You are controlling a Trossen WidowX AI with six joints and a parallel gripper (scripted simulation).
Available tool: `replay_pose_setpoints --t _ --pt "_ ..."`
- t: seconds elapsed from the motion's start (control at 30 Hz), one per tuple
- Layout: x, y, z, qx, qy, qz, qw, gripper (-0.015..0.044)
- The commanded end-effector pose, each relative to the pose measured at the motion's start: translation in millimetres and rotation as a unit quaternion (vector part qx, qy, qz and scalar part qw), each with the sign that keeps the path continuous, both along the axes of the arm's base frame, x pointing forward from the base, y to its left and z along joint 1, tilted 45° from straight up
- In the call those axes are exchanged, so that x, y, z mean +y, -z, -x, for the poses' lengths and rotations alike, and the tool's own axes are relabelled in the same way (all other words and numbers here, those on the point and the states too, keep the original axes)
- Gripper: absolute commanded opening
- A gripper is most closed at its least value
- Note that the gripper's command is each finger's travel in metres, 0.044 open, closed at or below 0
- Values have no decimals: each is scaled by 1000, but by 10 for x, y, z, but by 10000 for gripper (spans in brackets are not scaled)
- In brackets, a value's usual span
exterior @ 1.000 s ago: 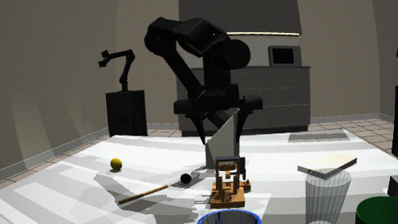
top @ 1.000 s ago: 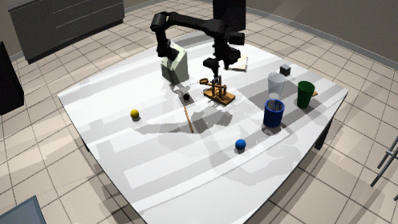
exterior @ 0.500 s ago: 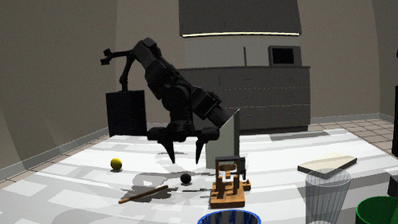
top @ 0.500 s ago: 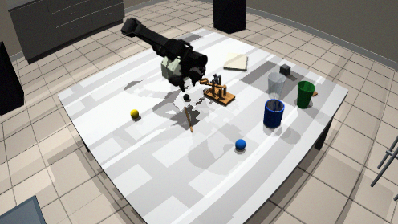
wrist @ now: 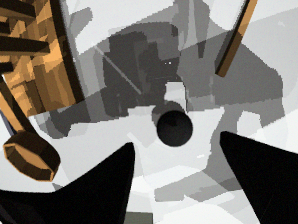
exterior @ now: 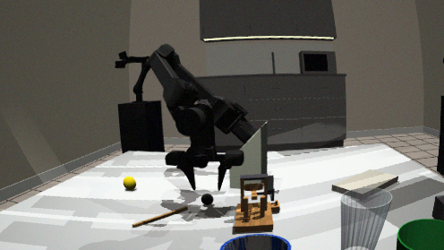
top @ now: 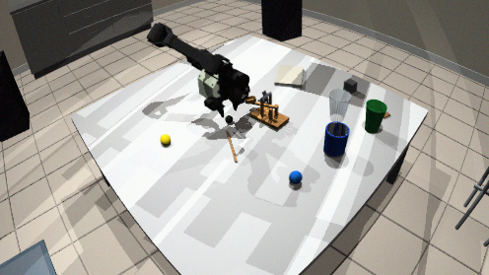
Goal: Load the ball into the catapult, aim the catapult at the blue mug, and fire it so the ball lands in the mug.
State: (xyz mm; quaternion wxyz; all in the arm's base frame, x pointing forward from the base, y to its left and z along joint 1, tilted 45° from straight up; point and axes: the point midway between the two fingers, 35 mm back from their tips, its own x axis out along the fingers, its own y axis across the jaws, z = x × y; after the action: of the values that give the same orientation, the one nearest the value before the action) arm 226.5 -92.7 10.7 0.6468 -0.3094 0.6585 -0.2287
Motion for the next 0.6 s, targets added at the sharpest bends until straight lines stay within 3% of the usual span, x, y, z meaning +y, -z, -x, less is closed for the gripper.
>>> replay_pose_setpoints --t 0.0,0.57 --pt "-44 40 4 2 -1 3 1000 300" --pt "-238 221 8 2 -1 4 1000 300"
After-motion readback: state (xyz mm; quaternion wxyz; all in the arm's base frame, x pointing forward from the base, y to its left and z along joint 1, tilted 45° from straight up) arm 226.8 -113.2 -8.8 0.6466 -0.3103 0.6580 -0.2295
